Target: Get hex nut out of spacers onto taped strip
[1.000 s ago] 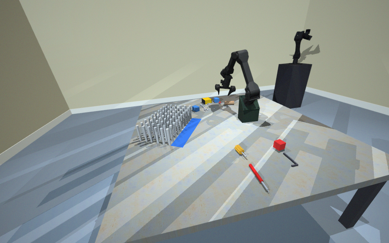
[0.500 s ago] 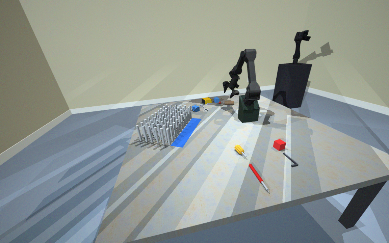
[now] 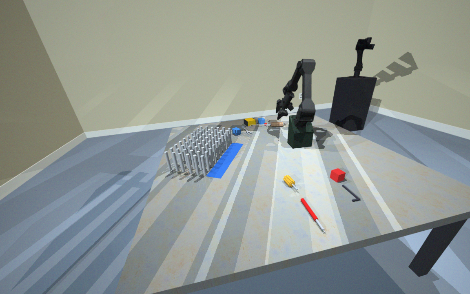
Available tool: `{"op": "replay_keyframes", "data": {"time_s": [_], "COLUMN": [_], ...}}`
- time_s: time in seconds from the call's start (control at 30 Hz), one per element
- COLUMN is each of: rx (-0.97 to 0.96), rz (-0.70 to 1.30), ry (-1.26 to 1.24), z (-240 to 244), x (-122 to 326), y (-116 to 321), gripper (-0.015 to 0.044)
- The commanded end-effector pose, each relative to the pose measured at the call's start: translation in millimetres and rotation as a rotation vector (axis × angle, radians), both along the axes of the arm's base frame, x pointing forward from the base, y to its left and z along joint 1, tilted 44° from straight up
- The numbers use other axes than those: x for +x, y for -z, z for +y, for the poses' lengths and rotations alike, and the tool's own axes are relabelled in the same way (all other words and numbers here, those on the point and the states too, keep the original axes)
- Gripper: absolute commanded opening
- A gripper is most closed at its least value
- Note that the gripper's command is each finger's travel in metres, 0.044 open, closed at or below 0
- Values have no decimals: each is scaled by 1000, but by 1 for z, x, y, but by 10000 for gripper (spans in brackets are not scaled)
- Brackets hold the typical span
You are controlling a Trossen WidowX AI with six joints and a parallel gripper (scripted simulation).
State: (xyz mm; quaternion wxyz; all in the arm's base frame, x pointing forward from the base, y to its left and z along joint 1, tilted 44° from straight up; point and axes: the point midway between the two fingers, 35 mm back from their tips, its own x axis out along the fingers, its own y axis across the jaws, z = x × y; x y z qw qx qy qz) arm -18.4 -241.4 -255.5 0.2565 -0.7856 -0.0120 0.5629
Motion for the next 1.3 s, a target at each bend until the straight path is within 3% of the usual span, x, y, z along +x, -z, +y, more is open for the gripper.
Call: {"op": "replay_keyframes", "data": {"time_s": [0.0,0.13,1.27], "rx": [4,4,5], "rz": [0,0,1], "ry": [18,18,18], "z": [0,0,25], "x": [0,0,1], "y": [0,0,30], "gripper": [387,282,280]}}
